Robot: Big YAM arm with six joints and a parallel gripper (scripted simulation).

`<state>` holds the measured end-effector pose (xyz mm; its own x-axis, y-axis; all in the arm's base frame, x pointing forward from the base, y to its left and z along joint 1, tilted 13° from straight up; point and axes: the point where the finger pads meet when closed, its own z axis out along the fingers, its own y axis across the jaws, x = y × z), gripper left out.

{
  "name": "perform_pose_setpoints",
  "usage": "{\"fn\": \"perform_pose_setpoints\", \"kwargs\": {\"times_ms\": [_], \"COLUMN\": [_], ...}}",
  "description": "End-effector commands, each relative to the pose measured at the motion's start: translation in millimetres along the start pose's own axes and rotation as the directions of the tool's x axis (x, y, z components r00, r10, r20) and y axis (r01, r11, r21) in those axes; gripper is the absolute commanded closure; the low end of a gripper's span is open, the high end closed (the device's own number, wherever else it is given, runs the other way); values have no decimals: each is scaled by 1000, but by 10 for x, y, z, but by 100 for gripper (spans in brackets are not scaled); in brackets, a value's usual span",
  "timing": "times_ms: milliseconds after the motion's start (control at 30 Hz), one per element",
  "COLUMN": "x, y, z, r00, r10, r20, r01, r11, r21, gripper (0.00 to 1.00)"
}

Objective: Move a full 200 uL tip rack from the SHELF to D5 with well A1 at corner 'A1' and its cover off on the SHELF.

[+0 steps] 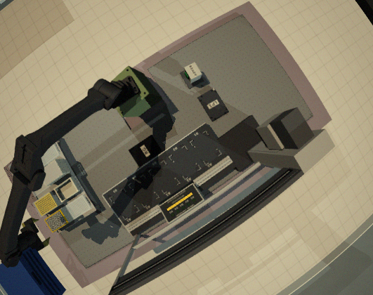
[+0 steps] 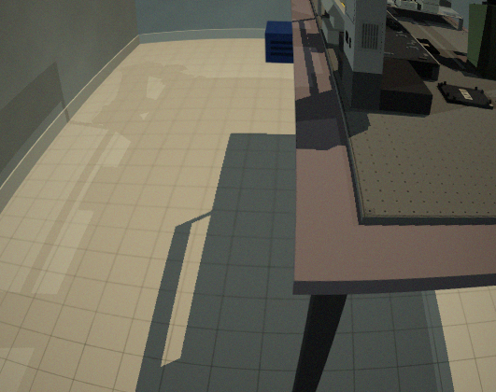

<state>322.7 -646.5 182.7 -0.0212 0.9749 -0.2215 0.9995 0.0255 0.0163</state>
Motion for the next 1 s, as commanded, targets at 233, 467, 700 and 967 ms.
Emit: {"fn": "perform_pose_setpoints", "kwargs": {"times_ms": [233, 467, 700, 967], "x": [-140, -82, -85, -141], "y": [-8, -42, -28, -18], "z": [51, 279, 358, 425], "r00": [999, 1000, 1000, 1000], "r10": [4, 4, 2, 5], "r20": [39, 13, 18, 30], "r01": [-3, -3, -2, -5], "r11": [1000, 1000, 1000, 1000], "r21": [-20, -8, -10, -16], "gripper": [0, 0, 0, 0]}}
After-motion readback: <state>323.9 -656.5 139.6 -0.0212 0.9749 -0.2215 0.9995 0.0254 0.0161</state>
